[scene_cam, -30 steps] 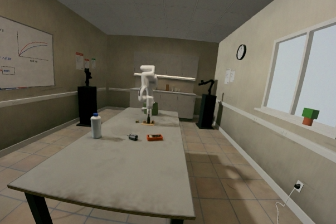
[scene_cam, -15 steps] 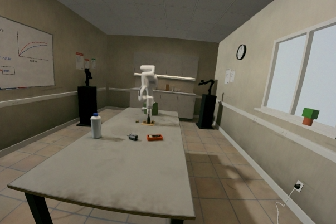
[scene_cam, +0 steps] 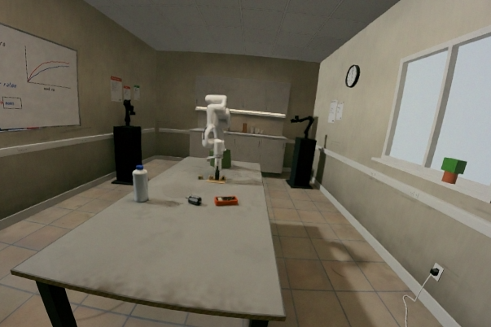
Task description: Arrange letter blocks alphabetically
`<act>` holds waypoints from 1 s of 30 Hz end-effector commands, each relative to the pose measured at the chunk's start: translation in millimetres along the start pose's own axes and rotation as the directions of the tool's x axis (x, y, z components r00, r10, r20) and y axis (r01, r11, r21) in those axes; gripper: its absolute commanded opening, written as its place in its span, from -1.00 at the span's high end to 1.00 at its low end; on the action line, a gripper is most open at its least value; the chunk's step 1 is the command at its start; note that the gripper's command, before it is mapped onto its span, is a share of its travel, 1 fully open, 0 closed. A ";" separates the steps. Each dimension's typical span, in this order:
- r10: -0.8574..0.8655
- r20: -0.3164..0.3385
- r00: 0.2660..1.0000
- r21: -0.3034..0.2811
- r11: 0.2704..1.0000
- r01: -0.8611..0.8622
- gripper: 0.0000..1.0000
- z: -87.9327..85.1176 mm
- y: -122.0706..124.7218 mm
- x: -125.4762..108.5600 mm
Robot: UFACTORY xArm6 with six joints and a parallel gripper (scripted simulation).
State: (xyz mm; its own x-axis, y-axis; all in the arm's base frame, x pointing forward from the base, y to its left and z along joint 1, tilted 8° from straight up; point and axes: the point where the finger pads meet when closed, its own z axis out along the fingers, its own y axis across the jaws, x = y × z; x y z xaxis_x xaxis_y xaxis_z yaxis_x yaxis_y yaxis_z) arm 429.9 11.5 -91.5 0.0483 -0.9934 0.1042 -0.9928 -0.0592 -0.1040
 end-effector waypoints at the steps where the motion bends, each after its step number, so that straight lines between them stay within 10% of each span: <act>1: 0.000 0.001 1.000 0.004 1.000 0.000 0.03 -14.9 -1.9 -0.1; 22: 0.000 0.001 1.000 0.004 1.000 0.000 0.03 -86.2 -2.0 0.0; 23: 0.000 0.001 1.000 0.004 1.000 0.000 -1.00 -86.2 -2.0 0.0; 30: 0.000 0.001 1.000 0.004 1.000 0.000 -1.00 -86.2 -2.0 0.0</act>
State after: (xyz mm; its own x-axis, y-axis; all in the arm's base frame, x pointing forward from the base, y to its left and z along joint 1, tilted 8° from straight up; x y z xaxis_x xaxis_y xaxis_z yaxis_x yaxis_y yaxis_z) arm 420.7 19.8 -8.0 0.0481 -0.9933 0.1050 -0.9928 -0.0591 -0.1043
